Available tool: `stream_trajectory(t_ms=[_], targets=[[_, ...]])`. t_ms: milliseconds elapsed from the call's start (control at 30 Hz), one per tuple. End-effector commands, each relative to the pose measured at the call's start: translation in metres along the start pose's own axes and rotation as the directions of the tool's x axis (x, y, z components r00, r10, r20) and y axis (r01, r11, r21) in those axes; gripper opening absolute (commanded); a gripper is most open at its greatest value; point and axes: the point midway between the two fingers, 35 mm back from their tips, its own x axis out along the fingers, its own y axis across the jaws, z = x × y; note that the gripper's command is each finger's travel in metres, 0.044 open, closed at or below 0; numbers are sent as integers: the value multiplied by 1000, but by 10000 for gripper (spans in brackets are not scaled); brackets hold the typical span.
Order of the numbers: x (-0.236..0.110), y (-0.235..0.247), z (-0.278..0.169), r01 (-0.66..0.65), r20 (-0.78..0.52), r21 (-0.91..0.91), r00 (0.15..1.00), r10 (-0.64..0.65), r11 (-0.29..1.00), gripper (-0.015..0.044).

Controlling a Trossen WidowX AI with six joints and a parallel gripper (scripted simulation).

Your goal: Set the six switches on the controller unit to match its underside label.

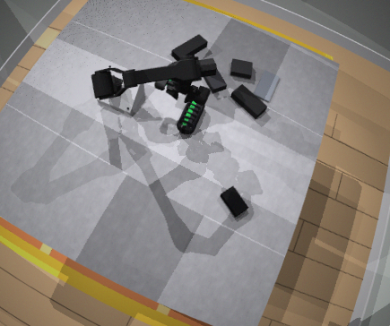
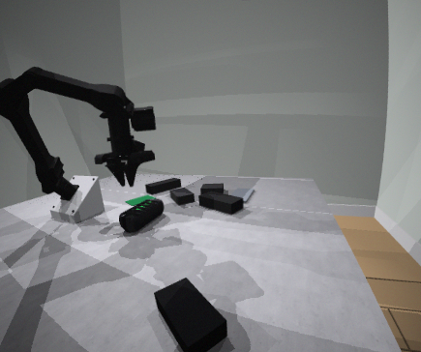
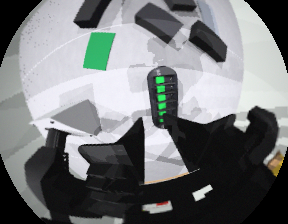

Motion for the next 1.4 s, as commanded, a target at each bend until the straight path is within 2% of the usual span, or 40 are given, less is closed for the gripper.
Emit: stream_trajectory(t_ms=[0,367,933,1000,1367], targets=[[0,0,0,-3,3,5,1000,3,1000,0],[0,0,0,-3,3,5,1000,3,1000,0],[0,0,0,0,0,0,1000,0,1000,440],[0,0,0,0,0,0,1000,0,1000,440],[11,-59,23,-136,-3,2,991,136,991,151]])
